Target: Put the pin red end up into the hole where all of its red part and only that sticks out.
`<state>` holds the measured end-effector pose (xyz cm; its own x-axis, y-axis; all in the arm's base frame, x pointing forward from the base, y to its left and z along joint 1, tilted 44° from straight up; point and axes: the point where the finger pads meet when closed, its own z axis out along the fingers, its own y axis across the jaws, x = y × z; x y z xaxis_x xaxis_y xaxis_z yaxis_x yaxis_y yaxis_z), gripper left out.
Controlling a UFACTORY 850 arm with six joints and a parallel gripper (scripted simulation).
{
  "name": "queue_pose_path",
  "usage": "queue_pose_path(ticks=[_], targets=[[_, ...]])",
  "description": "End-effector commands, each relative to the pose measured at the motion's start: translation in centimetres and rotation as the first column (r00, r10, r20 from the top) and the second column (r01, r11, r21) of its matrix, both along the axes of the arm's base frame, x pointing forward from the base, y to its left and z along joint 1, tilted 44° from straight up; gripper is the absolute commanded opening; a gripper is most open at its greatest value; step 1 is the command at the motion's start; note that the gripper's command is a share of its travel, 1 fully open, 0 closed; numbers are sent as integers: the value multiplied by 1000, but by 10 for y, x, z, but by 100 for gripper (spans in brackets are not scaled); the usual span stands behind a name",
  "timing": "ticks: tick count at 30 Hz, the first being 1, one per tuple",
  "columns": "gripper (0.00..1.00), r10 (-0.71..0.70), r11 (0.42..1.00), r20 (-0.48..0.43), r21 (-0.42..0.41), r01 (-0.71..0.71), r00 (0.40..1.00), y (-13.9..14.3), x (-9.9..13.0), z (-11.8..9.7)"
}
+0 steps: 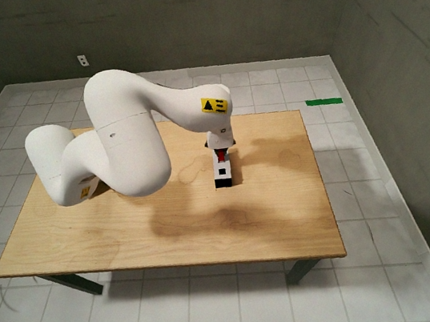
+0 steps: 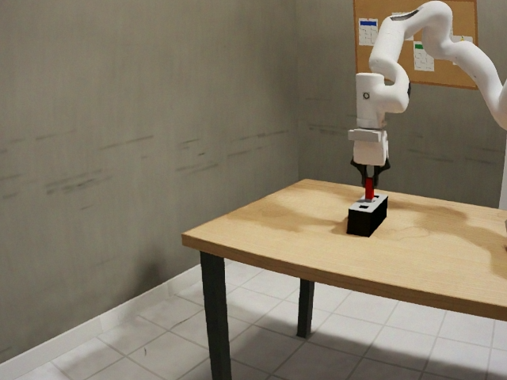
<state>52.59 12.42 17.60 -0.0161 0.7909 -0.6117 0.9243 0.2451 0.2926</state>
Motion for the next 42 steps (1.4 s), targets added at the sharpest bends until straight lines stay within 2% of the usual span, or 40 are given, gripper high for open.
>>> queue_pose_path(ticks=[1,42], targets=[[0,1,1000,1,1,-1,1000,-3,2,-1],[0,1,1000,1,1,-1,1000,-5,3,-5]])
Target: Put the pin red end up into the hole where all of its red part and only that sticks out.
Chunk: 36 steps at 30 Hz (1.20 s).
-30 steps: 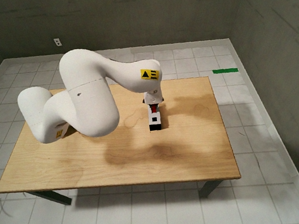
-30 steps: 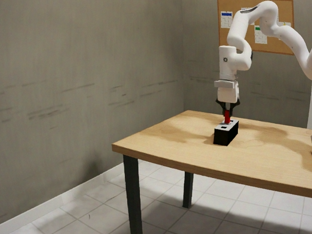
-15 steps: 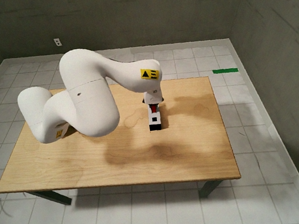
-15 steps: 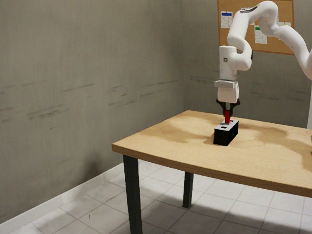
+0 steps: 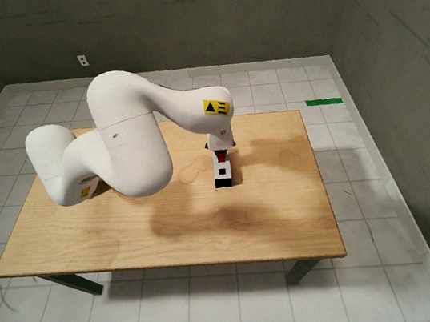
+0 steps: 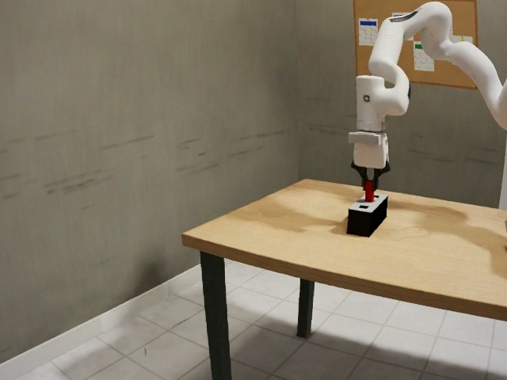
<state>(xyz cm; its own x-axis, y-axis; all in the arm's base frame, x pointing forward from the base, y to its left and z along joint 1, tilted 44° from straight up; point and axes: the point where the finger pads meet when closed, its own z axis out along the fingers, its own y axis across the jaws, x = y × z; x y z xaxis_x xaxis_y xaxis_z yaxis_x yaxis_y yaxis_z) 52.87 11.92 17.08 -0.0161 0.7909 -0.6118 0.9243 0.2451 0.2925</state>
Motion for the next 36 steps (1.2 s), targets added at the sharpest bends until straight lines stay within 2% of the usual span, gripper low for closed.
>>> queue_pose_path(ticks=[1,36], targets=[[0,1,1000,1,1,-1,1000,1,0,0],[0,1,1000,1,1,-1,1000,-2,1,-2]])
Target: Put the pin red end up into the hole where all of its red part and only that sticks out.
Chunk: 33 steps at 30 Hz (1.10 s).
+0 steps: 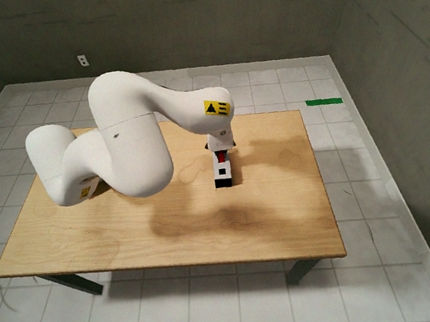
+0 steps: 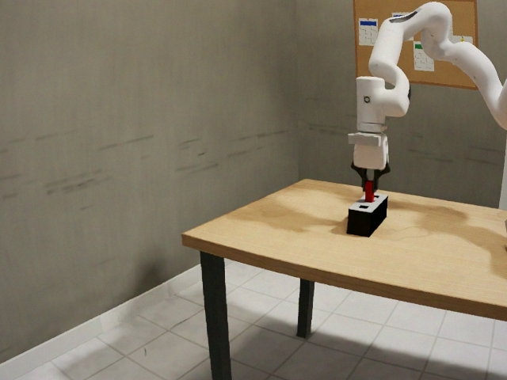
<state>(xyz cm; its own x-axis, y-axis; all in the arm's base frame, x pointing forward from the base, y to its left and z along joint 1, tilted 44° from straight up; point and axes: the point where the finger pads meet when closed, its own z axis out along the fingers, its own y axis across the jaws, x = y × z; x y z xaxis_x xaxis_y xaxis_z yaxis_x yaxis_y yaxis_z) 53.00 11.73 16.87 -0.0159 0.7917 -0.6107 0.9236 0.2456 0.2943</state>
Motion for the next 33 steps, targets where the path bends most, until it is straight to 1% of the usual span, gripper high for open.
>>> queue_pose_path(ticks=[1,24,25,33], targets=[[0,0,1000,0,0,0,1000,-1,0,0],[0,0,1000,0,0,0,1000,-1,1,0],[0,0,1000,0,1,0,1000,-2,2,-4],[0,0,1000,0,1,0,1000,-2,2,-4]])
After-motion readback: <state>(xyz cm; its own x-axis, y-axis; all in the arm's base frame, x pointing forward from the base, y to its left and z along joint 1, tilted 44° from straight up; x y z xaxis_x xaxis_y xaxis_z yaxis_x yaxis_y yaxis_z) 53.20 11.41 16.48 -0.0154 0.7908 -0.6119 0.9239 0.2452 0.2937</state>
